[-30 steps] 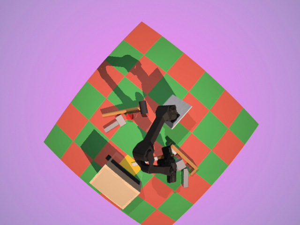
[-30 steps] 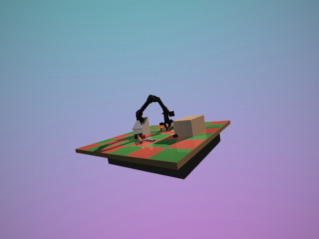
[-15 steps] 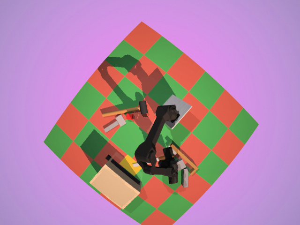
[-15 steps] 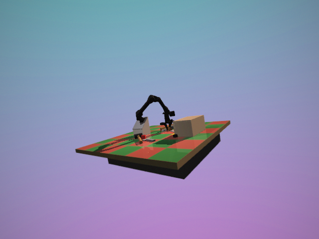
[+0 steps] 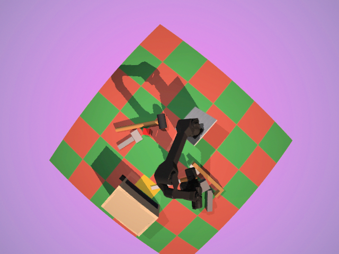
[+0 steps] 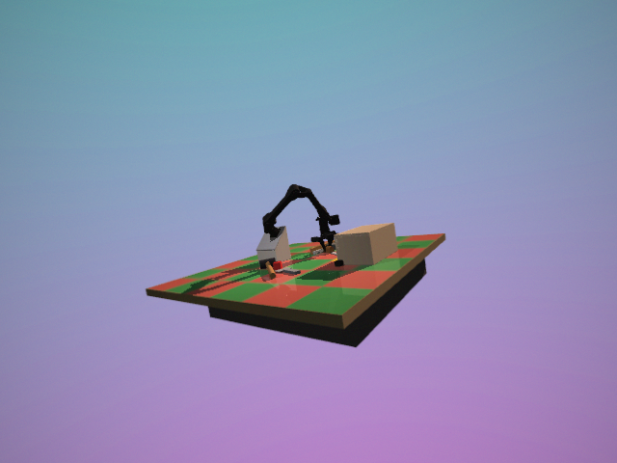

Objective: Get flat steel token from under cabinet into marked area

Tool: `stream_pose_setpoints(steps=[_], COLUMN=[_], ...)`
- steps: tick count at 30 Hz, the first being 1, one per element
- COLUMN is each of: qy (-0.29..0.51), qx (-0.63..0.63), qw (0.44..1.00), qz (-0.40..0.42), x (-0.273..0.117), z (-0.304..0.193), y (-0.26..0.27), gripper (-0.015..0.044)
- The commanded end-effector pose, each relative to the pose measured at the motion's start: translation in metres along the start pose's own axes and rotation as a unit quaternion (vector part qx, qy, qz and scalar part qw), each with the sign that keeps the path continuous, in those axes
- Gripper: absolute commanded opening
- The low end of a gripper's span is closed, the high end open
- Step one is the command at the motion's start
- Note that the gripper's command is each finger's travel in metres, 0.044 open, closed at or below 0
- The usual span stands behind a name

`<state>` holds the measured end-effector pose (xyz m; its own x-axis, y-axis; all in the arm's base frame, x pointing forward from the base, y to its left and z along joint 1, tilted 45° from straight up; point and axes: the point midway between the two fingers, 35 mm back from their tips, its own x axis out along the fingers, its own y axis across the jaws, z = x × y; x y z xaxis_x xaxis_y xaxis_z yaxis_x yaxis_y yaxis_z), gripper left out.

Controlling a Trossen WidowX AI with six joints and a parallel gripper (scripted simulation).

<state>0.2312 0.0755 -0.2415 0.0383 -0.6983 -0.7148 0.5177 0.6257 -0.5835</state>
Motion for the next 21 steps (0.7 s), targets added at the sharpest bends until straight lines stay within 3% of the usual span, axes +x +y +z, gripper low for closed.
stream_pose_setpoints(steps=[1, 21], qy=[-0.001, -0.001], qx=[-0.001, -0.034], qw=[1.000, 0.999], qz=[0.006, 0.007], x=[-0.0033, -0.0035], z=[0.0006, -0.0006], y=[0.0082, 0.0144], gripper=[0.0000, 0.0000])
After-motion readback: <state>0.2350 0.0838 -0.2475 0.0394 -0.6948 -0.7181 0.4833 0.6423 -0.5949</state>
